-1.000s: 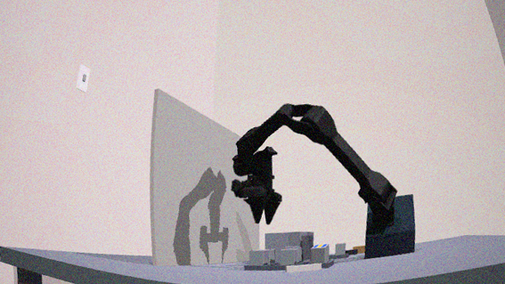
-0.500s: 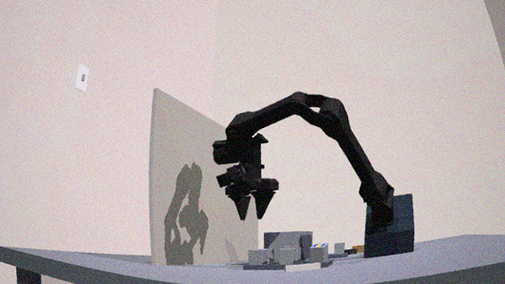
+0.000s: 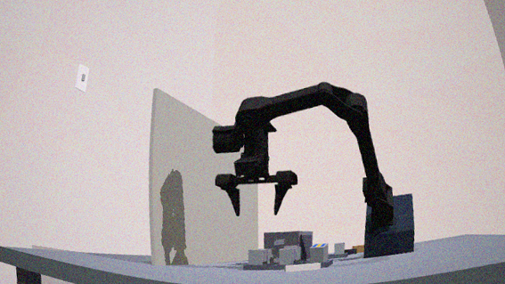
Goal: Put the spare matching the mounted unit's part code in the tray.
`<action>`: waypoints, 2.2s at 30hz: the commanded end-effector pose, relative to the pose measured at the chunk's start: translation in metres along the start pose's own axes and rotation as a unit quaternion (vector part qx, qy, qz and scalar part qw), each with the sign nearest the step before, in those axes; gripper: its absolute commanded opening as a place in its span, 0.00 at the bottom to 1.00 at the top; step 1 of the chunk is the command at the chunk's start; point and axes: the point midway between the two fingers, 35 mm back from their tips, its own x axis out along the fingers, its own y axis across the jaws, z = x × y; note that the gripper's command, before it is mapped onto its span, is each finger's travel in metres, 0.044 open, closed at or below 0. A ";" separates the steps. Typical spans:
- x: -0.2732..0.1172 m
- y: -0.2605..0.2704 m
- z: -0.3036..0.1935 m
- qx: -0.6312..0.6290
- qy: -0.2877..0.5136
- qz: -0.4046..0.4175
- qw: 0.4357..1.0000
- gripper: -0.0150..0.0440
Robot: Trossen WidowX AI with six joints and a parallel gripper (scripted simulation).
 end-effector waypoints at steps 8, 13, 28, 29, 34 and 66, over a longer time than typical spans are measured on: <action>0.038 0.002 -0.001 -0.017 -0.004 0.003 1.000 0.76; 0.041 0.001 -0.001 -0.017 -0.004 0.003 1.000 0.76; 0.053 0.000 -0.001 -0.017 -0.003 0.003 1.000 0.76; 0.054 0.000 -0.001 -0.017 -0.003 0.003 1.000 0.76; 0.063 -0.001 -0.002 -0.017 -0.003 0.003 1.000 0.76; 0.115 0.001 -0.002 -0.017 -0.005 0.003 1.000 0.76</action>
